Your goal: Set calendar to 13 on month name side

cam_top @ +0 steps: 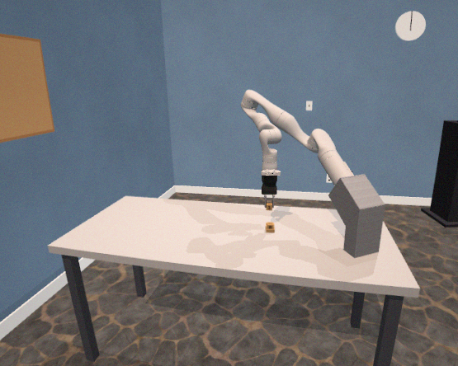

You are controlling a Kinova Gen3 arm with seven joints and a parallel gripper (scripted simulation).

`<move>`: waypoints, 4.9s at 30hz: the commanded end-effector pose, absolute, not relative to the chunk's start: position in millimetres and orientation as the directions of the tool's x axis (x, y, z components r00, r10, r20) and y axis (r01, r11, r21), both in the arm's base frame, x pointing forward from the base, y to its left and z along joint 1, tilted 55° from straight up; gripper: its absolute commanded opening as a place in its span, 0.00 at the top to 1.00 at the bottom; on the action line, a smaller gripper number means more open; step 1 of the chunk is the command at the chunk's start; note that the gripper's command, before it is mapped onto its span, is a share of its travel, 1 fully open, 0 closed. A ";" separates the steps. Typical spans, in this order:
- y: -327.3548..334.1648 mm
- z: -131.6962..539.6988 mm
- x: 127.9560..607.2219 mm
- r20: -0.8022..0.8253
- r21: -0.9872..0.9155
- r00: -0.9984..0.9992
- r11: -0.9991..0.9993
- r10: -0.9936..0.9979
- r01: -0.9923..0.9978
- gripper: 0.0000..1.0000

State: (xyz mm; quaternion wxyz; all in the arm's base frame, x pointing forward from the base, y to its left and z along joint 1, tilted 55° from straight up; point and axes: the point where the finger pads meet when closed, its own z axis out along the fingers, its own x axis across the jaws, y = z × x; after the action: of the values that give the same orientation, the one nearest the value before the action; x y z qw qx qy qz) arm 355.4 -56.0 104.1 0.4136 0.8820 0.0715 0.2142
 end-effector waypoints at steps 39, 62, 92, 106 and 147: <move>-96.6 69.5 377.4 0.315 0.758 0.903 -0.650 0.293 -0.054 0.43; -96.5 69.5 377.4 0.315 0.758 0.903 -0.650 0.292 -0.054 0.43; -95.0 66.9 376.6 0.321 0.756 0.904 -0.652 0.284 -0.064 0.43; -94.8 66.8 376.8 0.316 0.758 0.904 -0.650 0.288 -0.058 0.43; -95.0 66.8 376.4 0.310 0.760 0.905 -0.647 0.292 -0.052 0.43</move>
State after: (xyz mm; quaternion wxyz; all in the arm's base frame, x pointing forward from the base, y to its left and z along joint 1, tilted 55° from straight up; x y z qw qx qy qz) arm 377.5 -96.7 68.6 0.4150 0.8829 0.0642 0.2101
